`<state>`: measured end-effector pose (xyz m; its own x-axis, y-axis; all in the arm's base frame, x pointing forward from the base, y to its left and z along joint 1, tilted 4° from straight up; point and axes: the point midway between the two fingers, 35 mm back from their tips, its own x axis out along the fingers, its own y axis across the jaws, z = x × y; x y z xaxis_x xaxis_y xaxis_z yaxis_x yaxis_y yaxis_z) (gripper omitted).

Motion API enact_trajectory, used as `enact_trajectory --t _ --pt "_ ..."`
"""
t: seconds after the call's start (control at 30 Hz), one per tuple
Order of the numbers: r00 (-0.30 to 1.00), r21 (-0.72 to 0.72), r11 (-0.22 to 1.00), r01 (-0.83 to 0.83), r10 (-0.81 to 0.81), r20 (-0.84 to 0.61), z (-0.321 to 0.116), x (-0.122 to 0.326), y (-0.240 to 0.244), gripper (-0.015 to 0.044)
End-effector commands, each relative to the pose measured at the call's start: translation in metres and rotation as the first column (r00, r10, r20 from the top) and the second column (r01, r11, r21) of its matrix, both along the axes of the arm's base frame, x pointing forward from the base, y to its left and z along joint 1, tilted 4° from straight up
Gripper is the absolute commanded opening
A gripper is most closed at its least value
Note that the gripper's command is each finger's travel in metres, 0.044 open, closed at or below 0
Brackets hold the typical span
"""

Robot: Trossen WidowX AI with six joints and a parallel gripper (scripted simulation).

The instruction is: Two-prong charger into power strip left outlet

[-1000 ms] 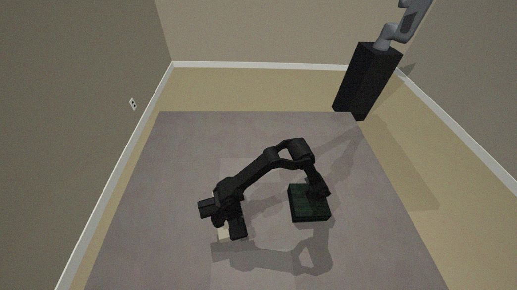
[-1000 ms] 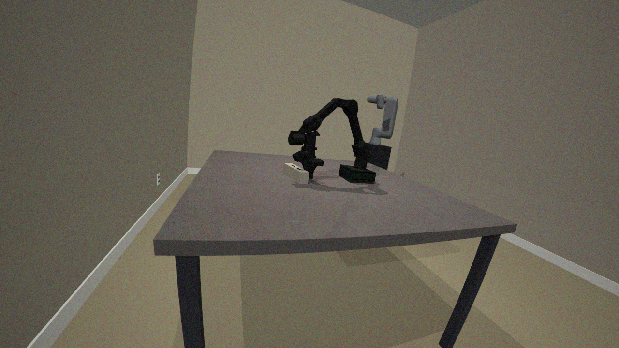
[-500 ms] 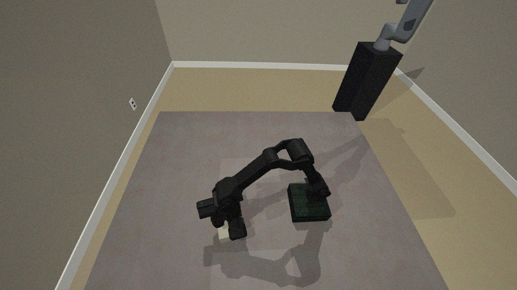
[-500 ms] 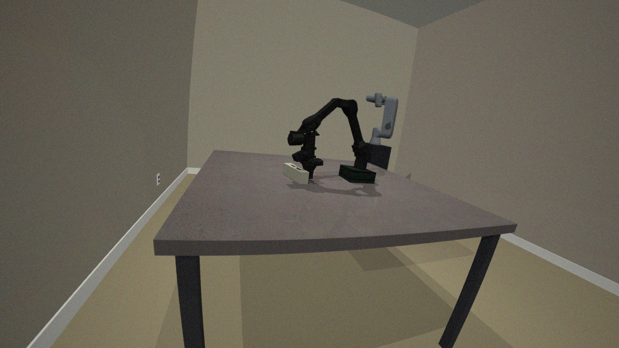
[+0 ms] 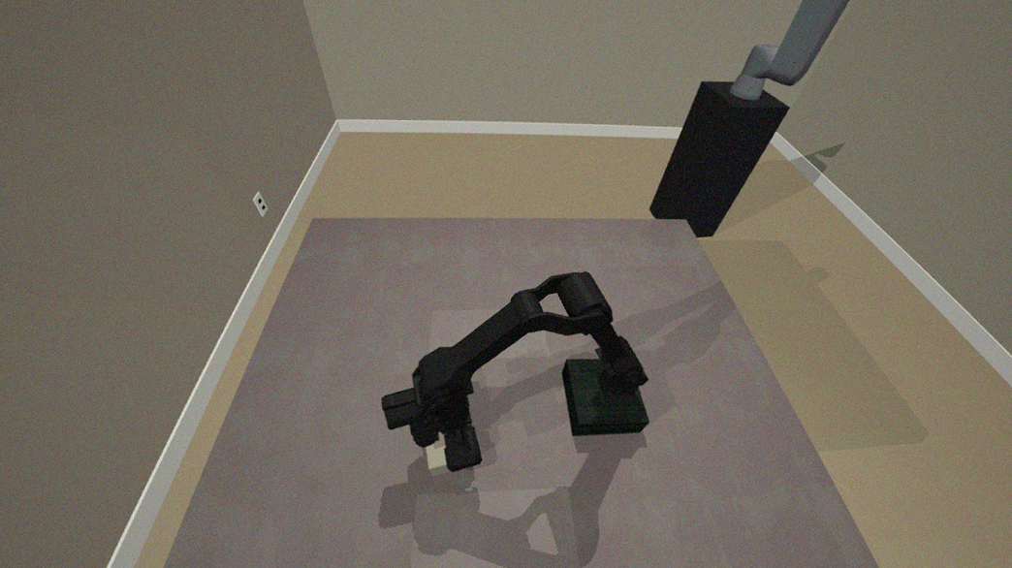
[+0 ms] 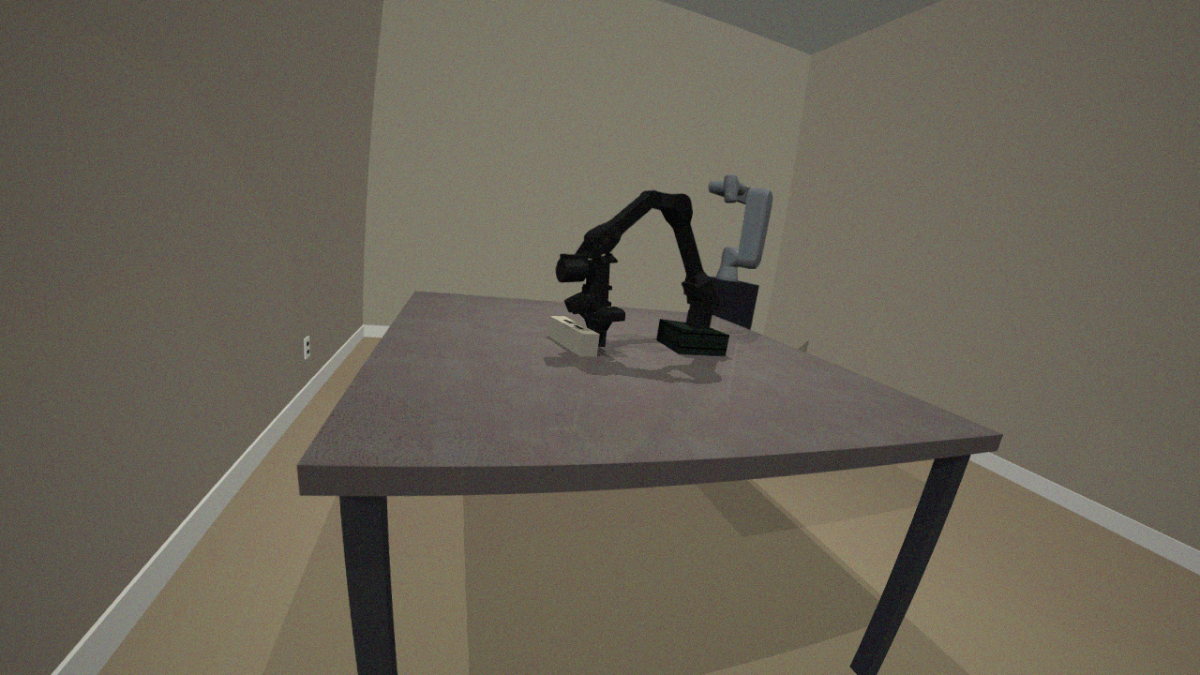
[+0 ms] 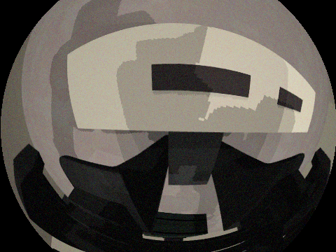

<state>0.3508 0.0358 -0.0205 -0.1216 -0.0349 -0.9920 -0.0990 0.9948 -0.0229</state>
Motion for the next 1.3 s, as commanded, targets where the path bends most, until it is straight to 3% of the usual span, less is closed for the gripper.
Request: enact_trajectory --t 0.0,0.9,1.27 --pt "1.0 0.008 1.0 -0.005 0.005 0.03 -0.0013 0.0114 0.0022 0.0" --pt "1.0 0.0 1.0 -0.001 0.001 -0.001 -0.0011 0.004 0.0004 0.0" --pt "1.0 0.0 1.0 -0.001 0.001 -0.001 -0.0011 0.004 0.0004 0.0289"
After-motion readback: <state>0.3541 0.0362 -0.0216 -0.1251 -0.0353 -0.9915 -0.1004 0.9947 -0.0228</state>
